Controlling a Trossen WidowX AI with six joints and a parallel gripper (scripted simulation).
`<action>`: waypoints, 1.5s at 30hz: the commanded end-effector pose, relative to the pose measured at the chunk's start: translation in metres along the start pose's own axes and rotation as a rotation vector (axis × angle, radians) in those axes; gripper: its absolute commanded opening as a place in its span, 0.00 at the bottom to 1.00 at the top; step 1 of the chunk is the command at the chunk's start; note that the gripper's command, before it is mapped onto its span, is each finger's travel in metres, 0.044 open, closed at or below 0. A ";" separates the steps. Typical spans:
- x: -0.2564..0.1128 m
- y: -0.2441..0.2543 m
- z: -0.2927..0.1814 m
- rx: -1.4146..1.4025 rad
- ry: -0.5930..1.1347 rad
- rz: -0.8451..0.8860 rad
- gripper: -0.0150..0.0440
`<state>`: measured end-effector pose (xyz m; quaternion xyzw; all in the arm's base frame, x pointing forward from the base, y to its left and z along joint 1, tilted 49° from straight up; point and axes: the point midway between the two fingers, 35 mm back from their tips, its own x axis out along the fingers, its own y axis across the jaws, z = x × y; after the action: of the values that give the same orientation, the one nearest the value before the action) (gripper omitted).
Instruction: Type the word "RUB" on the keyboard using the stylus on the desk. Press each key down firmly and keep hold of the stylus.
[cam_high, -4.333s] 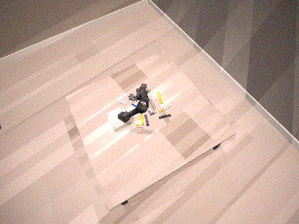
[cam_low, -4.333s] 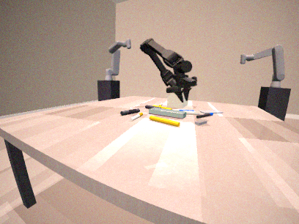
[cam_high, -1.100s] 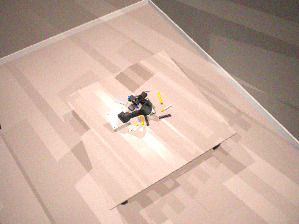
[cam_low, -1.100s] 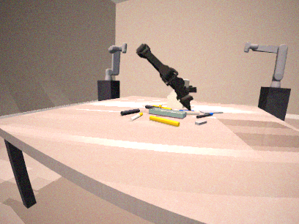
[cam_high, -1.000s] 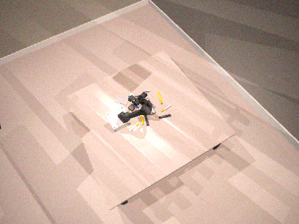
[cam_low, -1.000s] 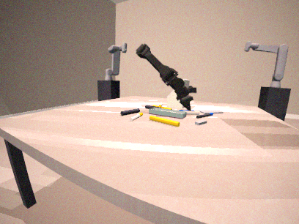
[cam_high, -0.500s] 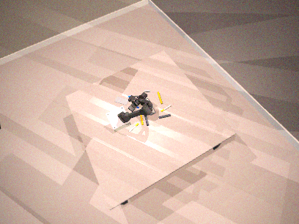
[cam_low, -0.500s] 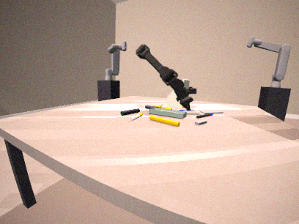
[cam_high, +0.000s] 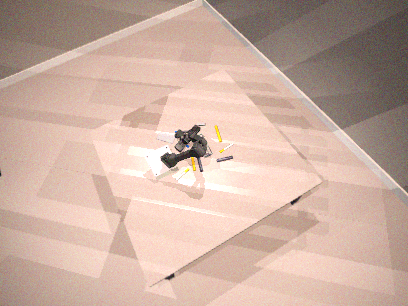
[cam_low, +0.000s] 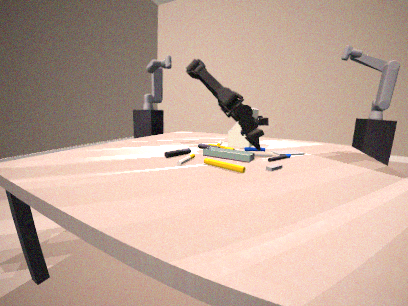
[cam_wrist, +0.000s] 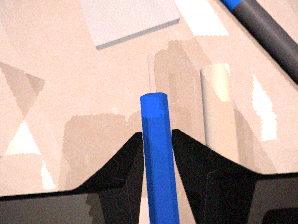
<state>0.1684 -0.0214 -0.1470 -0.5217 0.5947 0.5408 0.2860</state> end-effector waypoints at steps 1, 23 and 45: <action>-0.017 -0.003 0.010 0.004 -0.004 -0.012 0.25; -0.051 -0.027 0.002 0.474 -0.070 0.036 0.25; -0.098 -0.059 -0.044 1.386 -0.157 0.197 0.25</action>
<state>0.2543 -0.0207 -0.0752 -0.1688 0.8166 0.1444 0.5327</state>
